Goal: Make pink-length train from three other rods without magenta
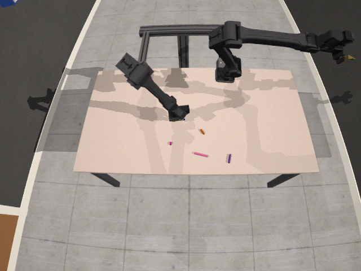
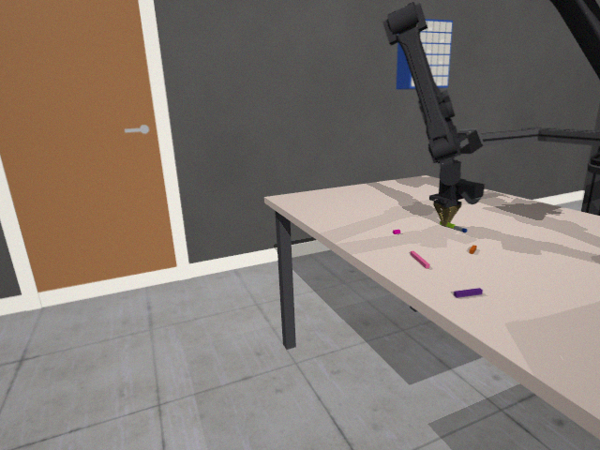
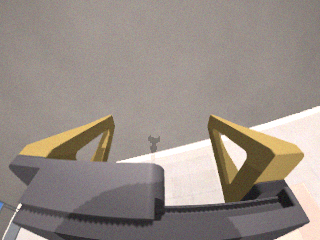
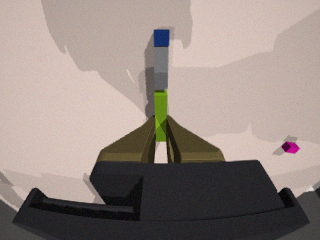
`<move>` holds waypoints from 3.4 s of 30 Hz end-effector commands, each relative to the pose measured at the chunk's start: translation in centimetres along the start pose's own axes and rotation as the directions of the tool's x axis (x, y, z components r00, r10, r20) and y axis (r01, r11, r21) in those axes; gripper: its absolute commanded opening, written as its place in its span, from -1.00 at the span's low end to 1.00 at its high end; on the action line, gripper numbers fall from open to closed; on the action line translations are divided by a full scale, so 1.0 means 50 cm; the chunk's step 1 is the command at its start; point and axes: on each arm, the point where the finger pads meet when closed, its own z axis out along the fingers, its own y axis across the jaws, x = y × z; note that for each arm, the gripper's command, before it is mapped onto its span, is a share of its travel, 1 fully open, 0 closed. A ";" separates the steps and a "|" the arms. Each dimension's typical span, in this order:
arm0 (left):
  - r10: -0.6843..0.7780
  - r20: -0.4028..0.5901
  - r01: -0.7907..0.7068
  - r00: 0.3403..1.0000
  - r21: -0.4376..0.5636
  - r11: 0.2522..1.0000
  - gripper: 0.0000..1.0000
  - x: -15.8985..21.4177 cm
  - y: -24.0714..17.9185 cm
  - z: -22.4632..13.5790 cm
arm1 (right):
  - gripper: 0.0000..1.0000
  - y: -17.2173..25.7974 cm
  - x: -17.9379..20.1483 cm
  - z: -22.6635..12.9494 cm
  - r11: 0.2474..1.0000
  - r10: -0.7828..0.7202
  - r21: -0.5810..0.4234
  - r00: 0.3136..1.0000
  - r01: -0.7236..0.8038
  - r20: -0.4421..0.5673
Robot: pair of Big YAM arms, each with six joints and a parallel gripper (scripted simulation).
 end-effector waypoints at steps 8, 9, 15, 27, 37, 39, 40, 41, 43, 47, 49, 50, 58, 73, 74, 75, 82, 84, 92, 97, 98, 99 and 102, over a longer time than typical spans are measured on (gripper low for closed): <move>0.012 0.088 -0.011 0.996 -0.008 1.000 1.00 -0.096 0.010 -0.003 | -0.91 -0.015 -0.008 0.004 1.000 0.004 0.012 1.000 -0.004 0.016; 0.012 0.088 -0.011 0.996 -0.008 1.000 1.00 -0.096 0.010 -0.003 | -0.91 -0.015 -0.008 0.004 1.000 0.004 0.012 1.000 -0.004 0.016; 0.012 0.088 -0.011 0.996 -0.008 1.000 1.00 -0.096 0.010 -0.003 | -0.91 -0.015 -0.008 0.004 1.000 0.004 0.012 1.000 -0.004 0.016; 0.012 0.088 -0.011 0.996 -0.008 1.000 1.00 -0.096 0.010 -0.003 | -0.91 -0.015 -0.008 0.004 1.000 0.004 0.012 1.000 -0.004 0.016; 0.012 0.088 -0.011 0.996 -0.008 1.000 1.00 -0.096 0.010 -0.003 | -0.91 -0.015 -0.009 0.004 1.000 0.003 0.012 1.000 -0.004 0.016; 0.012 0.088 -0.011 0.996 -0.008 1.000 1.00 -0.096 0.010 -0.003 | -0.91 -0.015 -0.011 0.004 1.000 0.003 0.012 1.000 -0.003 0.017; 0.012 0.088 -0.011 0.996 -0.008 1.000 1.00 -0.096 0.010 -0.003 | -0.91 -0.014 -0.012 0.004 1.000 0.003 0.012 1.000 -0.003 0.016; 0.012 0.088 -0.011 0.996 -0.008 1.000 1.00 -0.096 0.010 -0.003 | -0.91 -0.013 -0.013 0.004 1.000 0.002 0.011 1.000 -0.002 0.016; 0.012 0.088 -0.011 0.996 -0.008 1.000 1.00 -0.096 0.010 -0.003 | -0.91 -0.011 -0.013 0.004 1.000 0.001 0.010 1.000 -0.001 0.016; 0.012 0.088 -0.011 0.996 -0.008 1.000 1.00 -0.096 0.010 -0.003 | -0.91 -0.006 -0.015 0.003 1.000 -0.002 0.006 1.000 0.002 0.014; 0.012 0.088 -0.011 0.996 -0.008 1.000 1.00 -0.096 0.010 -0.003 | -0.91 -0.007 -0.020 0.001 1.000 -0.002 0.007 1.000 0.002 0.015; 0.012 0.088 -0.011 0.996 -0.008 1.000 1.00 -0.096 0.010 -0.003 | -0.91 -0.006 -0.022 0.000 1.000 -0.003 0.007 1.000 0.003 0.016; 0.012 0.088 -0.011 0.996 -0.008 1.000 1.00 -0.096 0.010 -0.003 | -0.91 0.000 -0.021 0.000 1.000 -0.006 -0.001 1.000 0.006 0.009; 0.012 0.088 -0.011 0.996 -0.008 1.000 1.00 -0.096 0.010 -0.003 | -0.91 -0.002 -0.024 0.000 1.000 -0.007 0.001 1.000 0.007 0.010; 0.012 0.088 -0.011 0.996 -0.008 1.000 1.00 -0.096 0.010 -0.003 | -0.91 -0.002 -0.024 0.000 1.000 -0.007 0.001 1.000 0.007 0.010; 0.012 0.088 -0.011 0.996 -0.008 1.000 1.00 -0.096 0.010 -0.003 | -0.91 -0.002 -0.024 0.000 1.000 -0.007 0.001 1.000 0.007 0.010; 0.012 0.088 -0.011 0.996 -0.008 1.000 1.00 -0.096 0.010 -0.003 | -0.91 -0.002 -0.024 0.000 1.000 -0.007 0.001 1.000 0.007 0.010; 0.012 0.088 -0.011 0.996 -0.008 1.000 1.00 -0.096 0.010 -0.003 | -0.91 -0.001 -0.024 0.000 1.000 -0.007 0.000 1.000 0.007 0.010; 0.012 0.088 -0.011 0.996 -0.008 1.000 1.00 -0.096 0.010 -0.003 | -0.91 0.005 -0.020 0.000 1.000 -0.007 -0.001 1.000 0.007 0.008; 0.012 0.088 -0.011 0.996 -0.008 1.000 1.00 -0.096 0.010 -0.003 | -0.91 0.007 -0.020 0.000 1.000 -0.008 0.000 1.000 0.008 0.009; 0.012 0.088 -0.011 0.996 -0.008 1.000 1.00 -0.096 0.010 -0.003 | -0.91 0.007 -0.020 0.000 1.000 -0.008 0.000 1.000 0.008 0.009; 0.012 0.088 -0.011 0.996 -0.008 1.000 1.00 -0.096 0.010 -0.003 | -0.91 0.008 -0.020 0.000 1.000 -0.008 0.000 1.000 0.008 0.009; 0.012 0.088 -0.011 0.996 -0.008 1.000 1.00 -0.096 0.010 -0.003 | -0.91 0.007 -0.019 0.000 1.000 -0.007 0.000 1.000 0.007 0.009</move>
